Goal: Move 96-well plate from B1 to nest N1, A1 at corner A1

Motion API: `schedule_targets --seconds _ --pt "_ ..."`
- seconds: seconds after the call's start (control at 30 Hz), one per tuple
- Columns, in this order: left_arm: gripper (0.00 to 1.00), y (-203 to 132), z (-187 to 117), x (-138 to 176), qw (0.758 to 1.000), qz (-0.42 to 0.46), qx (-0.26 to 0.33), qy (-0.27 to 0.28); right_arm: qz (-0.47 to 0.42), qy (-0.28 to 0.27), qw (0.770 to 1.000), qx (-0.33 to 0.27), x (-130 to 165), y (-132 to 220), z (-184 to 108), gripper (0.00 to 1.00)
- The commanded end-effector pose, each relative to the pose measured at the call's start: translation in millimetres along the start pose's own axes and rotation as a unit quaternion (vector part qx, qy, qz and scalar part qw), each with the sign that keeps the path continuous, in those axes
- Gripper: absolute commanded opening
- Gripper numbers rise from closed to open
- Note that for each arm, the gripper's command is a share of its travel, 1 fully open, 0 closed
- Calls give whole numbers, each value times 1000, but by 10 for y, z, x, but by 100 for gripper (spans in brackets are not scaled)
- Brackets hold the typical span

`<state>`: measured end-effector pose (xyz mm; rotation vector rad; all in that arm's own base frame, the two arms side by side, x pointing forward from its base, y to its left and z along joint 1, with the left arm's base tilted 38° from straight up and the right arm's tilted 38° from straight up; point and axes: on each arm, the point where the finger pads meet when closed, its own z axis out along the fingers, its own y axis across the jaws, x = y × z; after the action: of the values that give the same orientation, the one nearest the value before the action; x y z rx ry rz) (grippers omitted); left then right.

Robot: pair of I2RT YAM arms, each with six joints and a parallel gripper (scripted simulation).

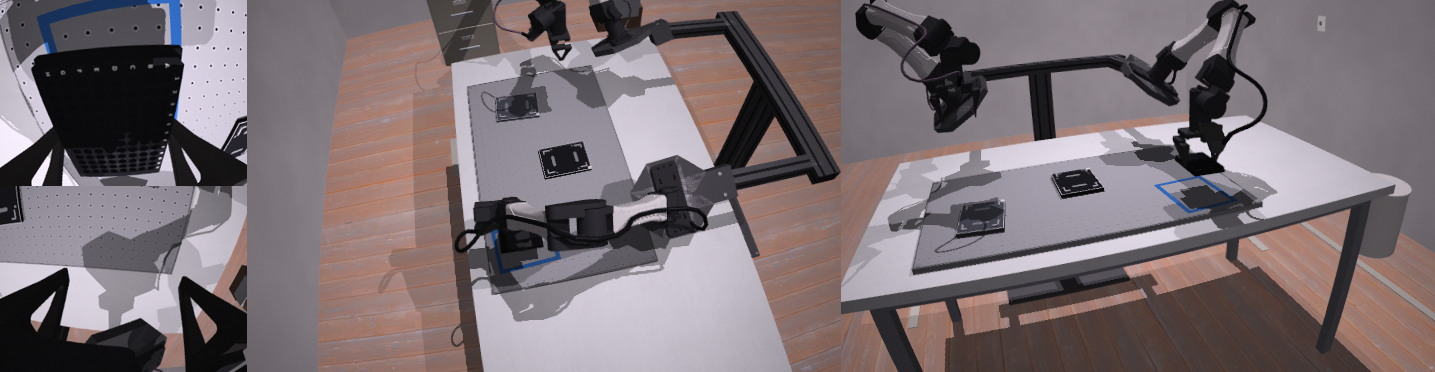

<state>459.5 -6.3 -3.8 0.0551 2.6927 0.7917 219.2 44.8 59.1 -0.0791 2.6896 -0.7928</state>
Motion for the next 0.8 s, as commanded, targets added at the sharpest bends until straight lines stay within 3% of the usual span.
schedule_targets --seconds 0.0,0.33,0.43,0.77 --pt "0 -80 -105 -32 998 66 -1 -9 4 0 1000 -1 -2 -1 -17 100" --pt "0 -137 -41 -30 972 234 -1 -4 4 0 1000 -1 -2 -1 -17 100" --pt "0 -61 -164 -125 971 239 -2 -20 4 0 1000 -1 -2 -1 -17 100" --pt "0 -104 -101 -75 916 401 -2 -13 4 0 1000 -1 -2 -1 -17 100"
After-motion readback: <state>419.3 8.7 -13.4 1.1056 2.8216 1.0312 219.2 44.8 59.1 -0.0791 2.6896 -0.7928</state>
